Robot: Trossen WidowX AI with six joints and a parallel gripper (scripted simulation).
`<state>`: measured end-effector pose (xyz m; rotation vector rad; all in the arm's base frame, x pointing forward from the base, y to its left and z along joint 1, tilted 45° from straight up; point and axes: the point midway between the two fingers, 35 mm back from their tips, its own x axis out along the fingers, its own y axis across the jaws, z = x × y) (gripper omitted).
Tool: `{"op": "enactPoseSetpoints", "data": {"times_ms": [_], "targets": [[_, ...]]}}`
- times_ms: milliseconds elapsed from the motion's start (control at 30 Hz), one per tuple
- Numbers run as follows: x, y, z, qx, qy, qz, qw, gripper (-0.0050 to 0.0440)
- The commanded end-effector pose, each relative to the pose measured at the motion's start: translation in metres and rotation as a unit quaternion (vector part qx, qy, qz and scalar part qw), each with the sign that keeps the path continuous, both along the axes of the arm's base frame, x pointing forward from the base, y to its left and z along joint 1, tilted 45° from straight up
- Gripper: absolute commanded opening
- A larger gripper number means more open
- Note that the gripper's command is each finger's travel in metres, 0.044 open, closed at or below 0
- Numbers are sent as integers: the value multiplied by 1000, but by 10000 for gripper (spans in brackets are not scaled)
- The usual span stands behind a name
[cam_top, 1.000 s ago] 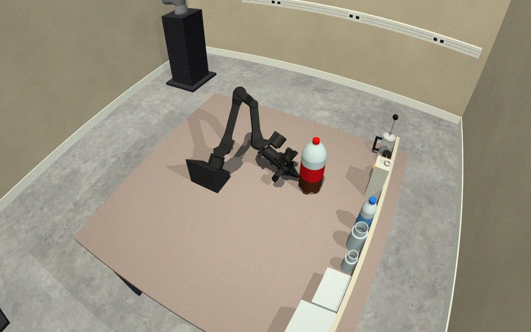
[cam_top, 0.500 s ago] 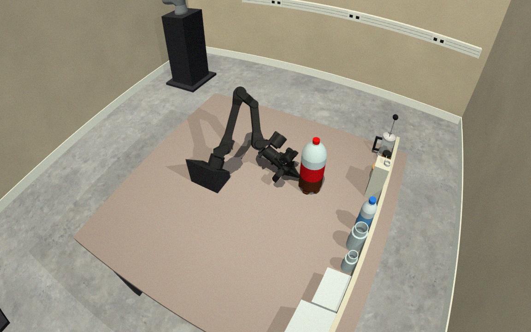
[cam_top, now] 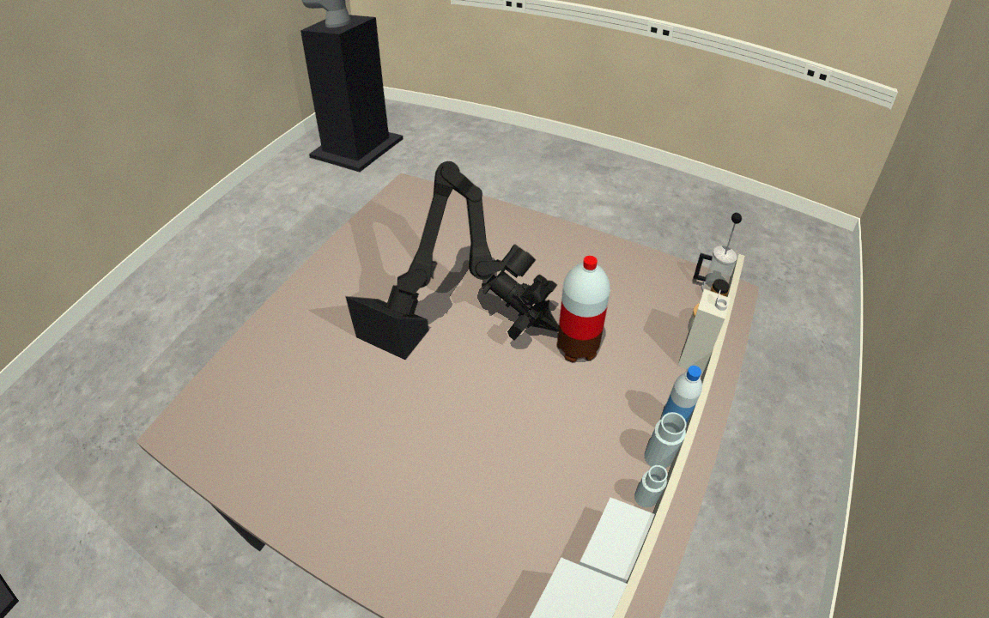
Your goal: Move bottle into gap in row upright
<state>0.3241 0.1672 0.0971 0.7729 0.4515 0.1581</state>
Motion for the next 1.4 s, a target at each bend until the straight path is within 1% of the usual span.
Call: {"op": "enactPoseSetpoints", "data": {"times_ms": [0,100,200,300,367,1367], "targets": [[7,2,5,1,-6,1,1000,-50],[13,3,6,1,-6,1,1000,-50],[13,4,7,0,-6,1,1000,-50],[14,8,12,5,-10,2,1000,-50],[14,8,9,2,-5,2,1000,-50],[21,10,12,1,-6,3,1000,-50]]}}
